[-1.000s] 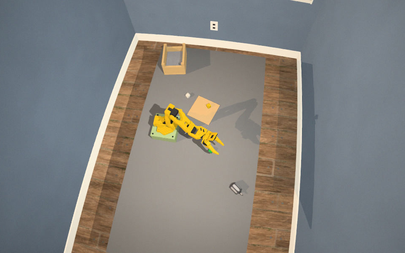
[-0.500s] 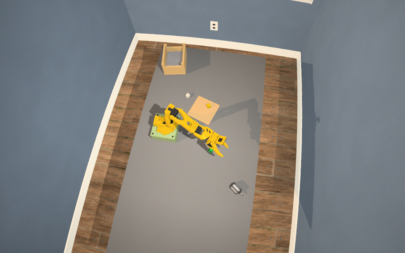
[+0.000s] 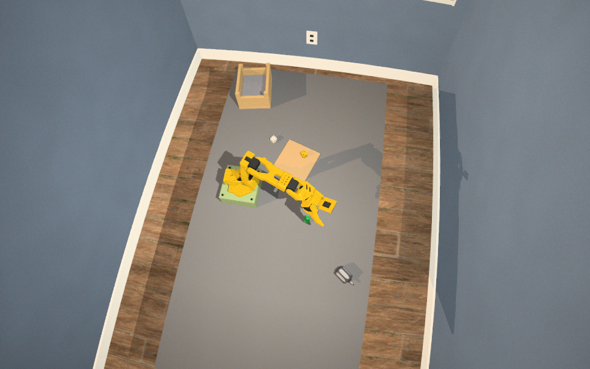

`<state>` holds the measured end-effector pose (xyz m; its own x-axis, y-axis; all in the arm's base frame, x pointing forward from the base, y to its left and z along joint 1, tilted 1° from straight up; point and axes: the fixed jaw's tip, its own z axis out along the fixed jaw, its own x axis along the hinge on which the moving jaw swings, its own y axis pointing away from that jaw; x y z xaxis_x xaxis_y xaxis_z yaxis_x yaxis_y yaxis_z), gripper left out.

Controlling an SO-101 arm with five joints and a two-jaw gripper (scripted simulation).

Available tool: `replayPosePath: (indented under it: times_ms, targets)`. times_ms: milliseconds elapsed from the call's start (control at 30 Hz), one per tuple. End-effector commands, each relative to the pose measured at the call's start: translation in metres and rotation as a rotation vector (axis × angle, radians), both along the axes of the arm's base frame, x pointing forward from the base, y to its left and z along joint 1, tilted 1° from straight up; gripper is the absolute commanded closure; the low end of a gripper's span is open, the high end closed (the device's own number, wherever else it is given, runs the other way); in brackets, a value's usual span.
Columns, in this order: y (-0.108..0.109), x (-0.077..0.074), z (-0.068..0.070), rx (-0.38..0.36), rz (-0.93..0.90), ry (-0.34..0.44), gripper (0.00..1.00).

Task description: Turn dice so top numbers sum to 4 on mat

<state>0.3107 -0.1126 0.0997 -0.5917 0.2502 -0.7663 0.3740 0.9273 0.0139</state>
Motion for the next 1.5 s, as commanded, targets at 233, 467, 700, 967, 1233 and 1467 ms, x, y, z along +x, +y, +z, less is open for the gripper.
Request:
replayPosePath:
  times_ms: [233, 467, 700, 967, 1233, 1467]
  targets:
    - [0.011, -0.014, 0.006, 0.092, 0.002, 0.201, 0.72]
    - [0.016, -0.026, 0.012, 0.126, 0.001, 0.286, 0.72]
    - [0.019, -0.032, 0.015, 0.141, 0.001, 0.324, 0.72]
    - [0.021, -0.036, 0.017, 0.151, 0.0, 0.348, 0.72]
    - [0.021, -0.036, 0.017, 0.151, 0.0, 0.35, 0.72]
    - [0.021, -0.037, 0.001, 0.172, 0.0, 0.407, 0.72]
